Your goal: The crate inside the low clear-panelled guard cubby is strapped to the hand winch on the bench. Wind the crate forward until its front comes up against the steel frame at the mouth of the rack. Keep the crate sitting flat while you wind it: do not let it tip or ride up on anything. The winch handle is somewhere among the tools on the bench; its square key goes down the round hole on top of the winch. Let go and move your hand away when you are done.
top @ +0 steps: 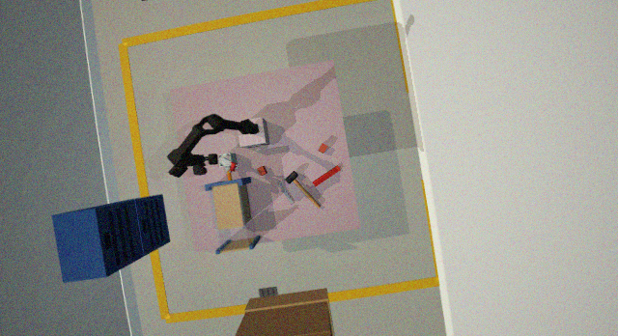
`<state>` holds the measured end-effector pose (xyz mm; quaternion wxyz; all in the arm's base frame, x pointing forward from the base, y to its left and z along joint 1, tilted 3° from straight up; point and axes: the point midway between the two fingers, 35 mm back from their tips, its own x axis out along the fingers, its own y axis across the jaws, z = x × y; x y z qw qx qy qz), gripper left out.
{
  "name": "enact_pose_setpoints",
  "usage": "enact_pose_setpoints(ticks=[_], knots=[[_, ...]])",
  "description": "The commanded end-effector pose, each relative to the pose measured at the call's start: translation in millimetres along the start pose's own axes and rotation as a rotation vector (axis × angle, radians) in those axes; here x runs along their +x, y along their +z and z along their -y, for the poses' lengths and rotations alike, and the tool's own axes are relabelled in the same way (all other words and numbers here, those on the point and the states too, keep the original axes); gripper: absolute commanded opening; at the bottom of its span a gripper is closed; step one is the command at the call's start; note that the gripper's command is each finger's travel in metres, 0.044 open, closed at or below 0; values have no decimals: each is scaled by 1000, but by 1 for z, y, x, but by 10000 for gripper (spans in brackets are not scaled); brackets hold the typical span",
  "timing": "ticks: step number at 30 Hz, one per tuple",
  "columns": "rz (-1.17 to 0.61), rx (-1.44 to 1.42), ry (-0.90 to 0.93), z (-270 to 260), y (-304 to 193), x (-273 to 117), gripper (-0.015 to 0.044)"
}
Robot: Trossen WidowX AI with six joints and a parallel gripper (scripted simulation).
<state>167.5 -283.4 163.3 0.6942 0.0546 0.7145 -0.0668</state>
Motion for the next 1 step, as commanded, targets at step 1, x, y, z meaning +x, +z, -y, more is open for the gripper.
enact_pose_setpoints(ticks=[1], knots=[[-7, -5, 1, 2, -1, 1, 440]])
